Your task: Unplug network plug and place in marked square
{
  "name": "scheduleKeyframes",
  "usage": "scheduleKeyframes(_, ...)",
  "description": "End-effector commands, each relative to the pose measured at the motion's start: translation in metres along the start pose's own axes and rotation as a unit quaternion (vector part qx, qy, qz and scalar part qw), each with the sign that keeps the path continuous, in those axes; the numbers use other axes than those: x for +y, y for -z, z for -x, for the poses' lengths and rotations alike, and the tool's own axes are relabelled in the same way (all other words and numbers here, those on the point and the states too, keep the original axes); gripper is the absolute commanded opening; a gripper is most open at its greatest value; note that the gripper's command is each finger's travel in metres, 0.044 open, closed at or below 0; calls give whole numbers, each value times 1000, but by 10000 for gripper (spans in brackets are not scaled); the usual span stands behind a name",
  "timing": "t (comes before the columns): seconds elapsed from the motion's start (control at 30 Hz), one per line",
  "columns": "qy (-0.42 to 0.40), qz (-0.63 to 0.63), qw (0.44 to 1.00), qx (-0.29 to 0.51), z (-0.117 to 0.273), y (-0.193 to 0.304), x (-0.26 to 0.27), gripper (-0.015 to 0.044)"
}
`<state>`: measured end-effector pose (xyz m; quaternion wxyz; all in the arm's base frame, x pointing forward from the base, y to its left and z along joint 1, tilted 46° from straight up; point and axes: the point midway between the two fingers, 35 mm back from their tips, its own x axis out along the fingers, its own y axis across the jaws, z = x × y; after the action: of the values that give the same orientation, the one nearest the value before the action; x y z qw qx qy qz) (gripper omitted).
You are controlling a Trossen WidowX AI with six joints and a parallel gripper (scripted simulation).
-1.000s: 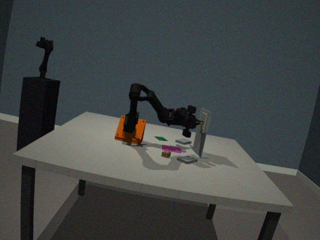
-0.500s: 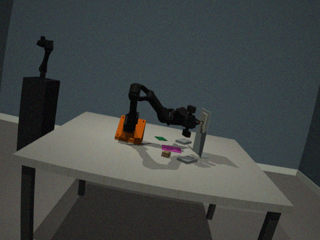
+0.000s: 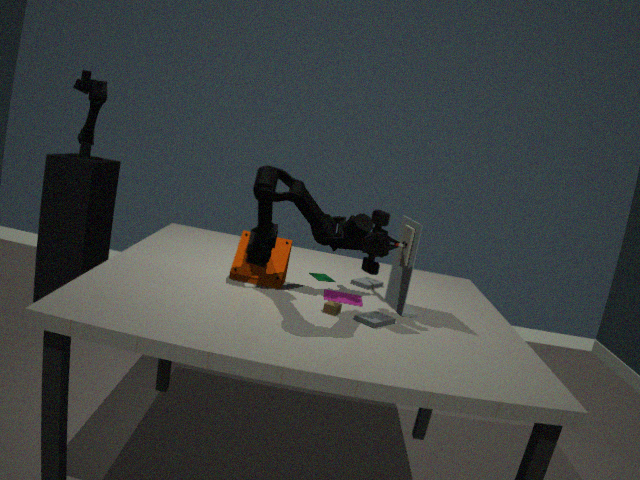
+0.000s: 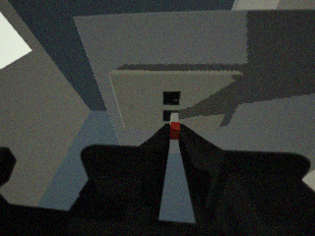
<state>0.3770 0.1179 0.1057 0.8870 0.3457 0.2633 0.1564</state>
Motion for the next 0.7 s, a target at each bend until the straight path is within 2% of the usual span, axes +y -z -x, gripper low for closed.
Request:
scheduleKeyframes(0.0,1,-2,1000,-1,4,1,0,0)
scheduleKeyframes(0.67,1,-2,1000,0,14,2,-1,0)
